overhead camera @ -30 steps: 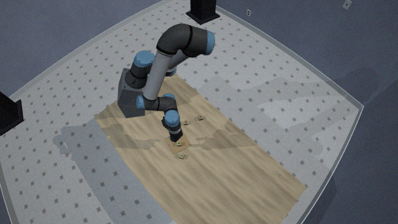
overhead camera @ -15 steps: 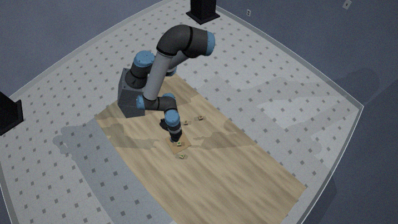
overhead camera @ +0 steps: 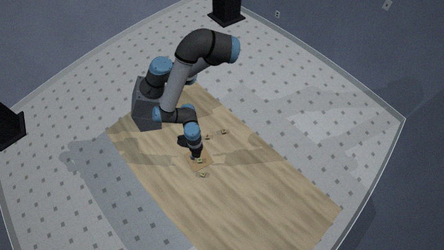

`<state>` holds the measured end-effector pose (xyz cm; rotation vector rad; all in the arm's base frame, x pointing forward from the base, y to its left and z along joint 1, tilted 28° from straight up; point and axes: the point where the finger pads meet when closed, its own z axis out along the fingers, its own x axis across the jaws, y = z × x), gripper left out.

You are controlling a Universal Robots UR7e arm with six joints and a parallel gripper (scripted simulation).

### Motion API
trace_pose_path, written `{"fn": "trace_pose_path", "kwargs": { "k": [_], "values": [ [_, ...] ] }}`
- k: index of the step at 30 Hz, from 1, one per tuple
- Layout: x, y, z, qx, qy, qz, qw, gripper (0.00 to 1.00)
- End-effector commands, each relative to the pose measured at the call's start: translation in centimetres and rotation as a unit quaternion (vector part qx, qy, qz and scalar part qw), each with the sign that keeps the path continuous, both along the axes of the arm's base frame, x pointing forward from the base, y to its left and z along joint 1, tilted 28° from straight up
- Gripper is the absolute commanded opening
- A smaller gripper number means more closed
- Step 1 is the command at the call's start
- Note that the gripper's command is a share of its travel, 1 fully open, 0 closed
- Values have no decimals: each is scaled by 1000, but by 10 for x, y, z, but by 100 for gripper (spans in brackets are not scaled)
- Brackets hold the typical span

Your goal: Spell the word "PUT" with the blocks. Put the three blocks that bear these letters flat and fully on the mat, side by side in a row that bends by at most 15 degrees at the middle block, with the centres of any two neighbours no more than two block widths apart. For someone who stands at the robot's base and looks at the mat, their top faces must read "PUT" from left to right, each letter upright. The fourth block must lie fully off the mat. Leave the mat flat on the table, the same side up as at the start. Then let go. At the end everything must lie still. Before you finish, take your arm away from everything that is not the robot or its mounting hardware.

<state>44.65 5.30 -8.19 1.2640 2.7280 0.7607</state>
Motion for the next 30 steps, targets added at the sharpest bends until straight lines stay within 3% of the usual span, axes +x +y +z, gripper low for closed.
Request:
{"fn": "trace_pose_path", "kwargs": {
  "k": [1,7,24,30],
  "values": [
    [0,1,-3,-16,-28,62,998,100],
    [1,1,-4,-25,-44,95,994,100],
    [4,1,-8,-61,-108,230,965,100],
    [6,2,-9,-77,-136,290,944,100]
  ]
}}
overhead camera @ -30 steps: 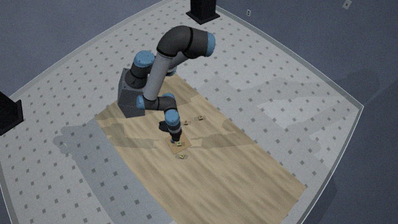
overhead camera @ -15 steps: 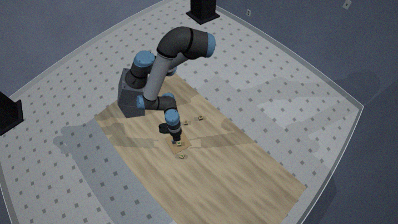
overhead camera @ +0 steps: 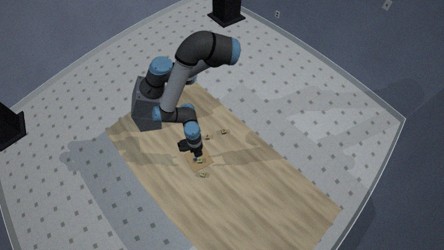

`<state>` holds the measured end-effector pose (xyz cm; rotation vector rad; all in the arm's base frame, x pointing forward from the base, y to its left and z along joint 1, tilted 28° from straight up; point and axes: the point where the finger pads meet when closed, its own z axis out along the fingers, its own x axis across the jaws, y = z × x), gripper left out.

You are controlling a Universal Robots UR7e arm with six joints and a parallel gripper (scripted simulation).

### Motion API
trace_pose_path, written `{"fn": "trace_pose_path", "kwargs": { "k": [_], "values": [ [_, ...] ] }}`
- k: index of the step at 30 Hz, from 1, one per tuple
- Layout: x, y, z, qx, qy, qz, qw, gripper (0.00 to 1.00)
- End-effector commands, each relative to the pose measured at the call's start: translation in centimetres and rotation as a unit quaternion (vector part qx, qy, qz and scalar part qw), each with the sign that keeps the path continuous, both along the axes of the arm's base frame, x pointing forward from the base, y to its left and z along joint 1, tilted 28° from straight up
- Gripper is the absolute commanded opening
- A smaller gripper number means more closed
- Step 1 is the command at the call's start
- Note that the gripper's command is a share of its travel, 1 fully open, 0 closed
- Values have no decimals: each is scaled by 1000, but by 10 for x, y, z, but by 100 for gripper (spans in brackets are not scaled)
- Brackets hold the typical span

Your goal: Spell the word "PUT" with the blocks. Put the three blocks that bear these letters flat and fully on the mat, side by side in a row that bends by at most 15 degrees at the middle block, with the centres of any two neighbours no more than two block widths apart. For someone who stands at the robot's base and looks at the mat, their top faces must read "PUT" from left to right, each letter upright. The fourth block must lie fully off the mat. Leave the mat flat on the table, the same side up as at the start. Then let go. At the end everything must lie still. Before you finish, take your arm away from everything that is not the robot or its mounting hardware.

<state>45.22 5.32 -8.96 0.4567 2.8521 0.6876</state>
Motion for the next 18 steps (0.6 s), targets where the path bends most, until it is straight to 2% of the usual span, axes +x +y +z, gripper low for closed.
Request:
{"fn": "trace_pose_path", "kwargs": {
  "k": [1,11,18],
  "values": [
    [0,2,-2,-16,-28,62,998,100],
    [2,4,-3,-34,-59,128,989,100],
    [5,6,-4,-52,-92,198,975,100]
  ]
}}
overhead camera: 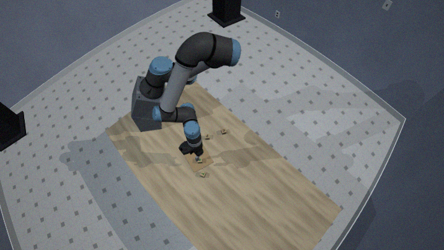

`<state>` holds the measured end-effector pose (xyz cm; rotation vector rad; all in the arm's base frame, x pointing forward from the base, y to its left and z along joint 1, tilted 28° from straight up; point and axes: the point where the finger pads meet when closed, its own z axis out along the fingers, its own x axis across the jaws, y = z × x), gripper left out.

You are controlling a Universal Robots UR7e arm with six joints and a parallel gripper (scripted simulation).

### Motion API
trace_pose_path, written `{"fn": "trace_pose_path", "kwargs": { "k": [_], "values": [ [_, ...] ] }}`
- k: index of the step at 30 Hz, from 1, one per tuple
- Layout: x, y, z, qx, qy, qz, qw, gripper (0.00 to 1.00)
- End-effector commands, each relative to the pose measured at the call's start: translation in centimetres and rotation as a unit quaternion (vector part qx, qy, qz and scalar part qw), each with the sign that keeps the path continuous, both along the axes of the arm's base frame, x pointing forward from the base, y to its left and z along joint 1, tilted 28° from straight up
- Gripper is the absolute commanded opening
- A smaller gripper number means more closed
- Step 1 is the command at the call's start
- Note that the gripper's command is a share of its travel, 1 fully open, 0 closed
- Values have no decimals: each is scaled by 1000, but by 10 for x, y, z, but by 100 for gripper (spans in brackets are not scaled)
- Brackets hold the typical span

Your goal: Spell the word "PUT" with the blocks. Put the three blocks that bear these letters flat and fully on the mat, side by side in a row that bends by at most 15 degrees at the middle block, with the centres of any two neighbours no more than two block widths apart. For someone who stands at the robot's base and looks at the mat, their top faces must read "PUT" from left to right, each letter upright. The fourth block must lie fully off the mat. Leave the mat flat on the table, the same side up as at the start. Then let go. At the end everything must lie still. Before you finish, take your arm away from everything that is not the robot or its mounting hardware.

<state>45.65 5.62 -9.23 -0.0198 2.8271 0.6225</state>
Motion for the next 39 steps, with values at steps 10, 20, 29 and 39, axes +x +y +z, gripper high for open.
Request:
{"fn": "trace_pose_path", "kwargs": {
  "k": [10,20,29,39],
  "values": [
    [2,6,-2,-32,-55,120,991,100],
    [4,10,-2,-57,-100,213,970,100],
    [5,14,-2,-74,-130,278,949,100],
    [6,20,-2,-95,-168,357,914,100]
  ]
}}
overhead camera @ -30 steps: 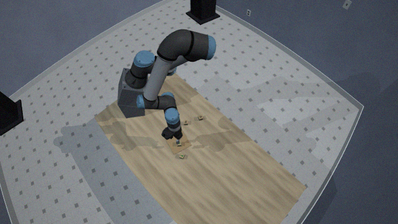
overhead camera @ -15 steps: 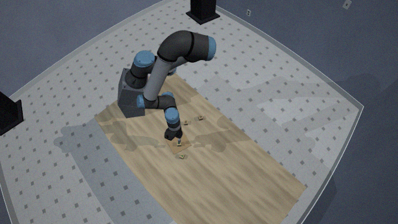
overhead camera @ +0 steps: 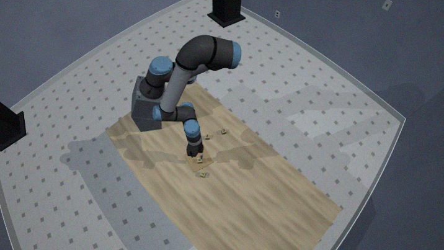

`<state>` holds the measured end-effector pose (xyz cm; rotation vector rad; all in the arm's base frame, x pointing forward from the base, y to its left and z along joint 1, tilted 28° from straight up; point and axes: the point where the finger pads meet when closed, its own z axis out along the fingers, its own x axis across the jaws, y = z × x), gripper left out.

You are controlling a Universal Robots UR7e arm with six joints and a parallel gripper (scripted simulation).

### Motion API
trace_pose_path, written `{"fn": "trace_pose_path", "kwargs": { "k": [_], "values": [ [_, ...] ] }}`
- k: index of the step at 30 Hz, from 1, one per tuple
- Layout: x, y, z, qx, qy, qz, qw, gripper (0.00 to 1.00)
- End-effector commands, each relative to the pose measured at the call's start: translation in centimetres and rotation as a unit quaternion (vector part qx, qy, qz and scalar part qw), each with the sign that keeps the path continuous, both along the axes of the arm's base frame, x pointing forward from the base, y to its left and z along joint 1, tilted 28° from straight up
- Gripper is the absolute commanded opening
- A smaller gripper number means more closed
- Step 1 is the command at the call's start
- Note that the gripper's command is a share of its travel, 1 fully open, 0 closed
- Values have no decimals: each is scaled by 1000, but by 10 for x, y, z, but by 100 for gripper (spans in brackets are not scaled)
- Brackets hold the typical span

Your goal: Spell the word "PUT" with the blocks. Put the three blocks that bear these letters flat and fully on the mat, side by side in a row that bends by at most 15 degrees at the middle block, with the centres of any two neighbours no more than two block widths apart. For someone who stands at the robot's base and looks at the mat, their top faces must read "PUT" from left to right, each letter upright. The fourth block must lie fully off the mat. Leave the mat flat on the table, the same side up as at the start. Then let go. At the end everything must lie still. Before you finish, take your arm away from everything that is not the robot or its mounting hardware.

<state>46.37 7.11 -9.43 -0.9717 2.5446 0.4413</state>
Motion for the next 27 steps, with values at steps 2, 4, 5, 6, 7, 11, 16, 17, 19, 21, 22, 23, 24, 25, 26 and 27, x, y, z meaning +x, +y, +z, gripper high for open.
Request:
{"fn": "trace_pose_path", "kwargs": {
  "k": [2,4,5,6,7,11,16,17,19,21,22,23,24,25,26,27],
  "values": [
    [-1,6,0,-18,-32,69,997,100],
    [-1,6,0,-20,-35,76,996,100],
    [-1,6,0,-20,-35,76,996,100],
    [0,6,0,-22,-38,83,996,100],
    [0,7,0,-24,-41,89,995,100],
    [0,8,0,-29,-51,109,992,100],
    [0,9,0,-34,-59,125,990,100],
    [0,9,0,-34,-60,127,989,100],
    [0,9,0,-35,-62,130,989,100],
    [1,9,0,-36,-62,132,989,100],
    [1,9,0,-36,-62,132,989,100],
    [1,9,1,-36,-63,133,989,100],
    [1,9,1,-36,-63,133,988,100],
    [1,9,1,-36,-64,134,988,100],
    [1,9,1,-36,-64,134,988,100],
    [1,10,1,-36,-64,135,988,100]
  ]
}}
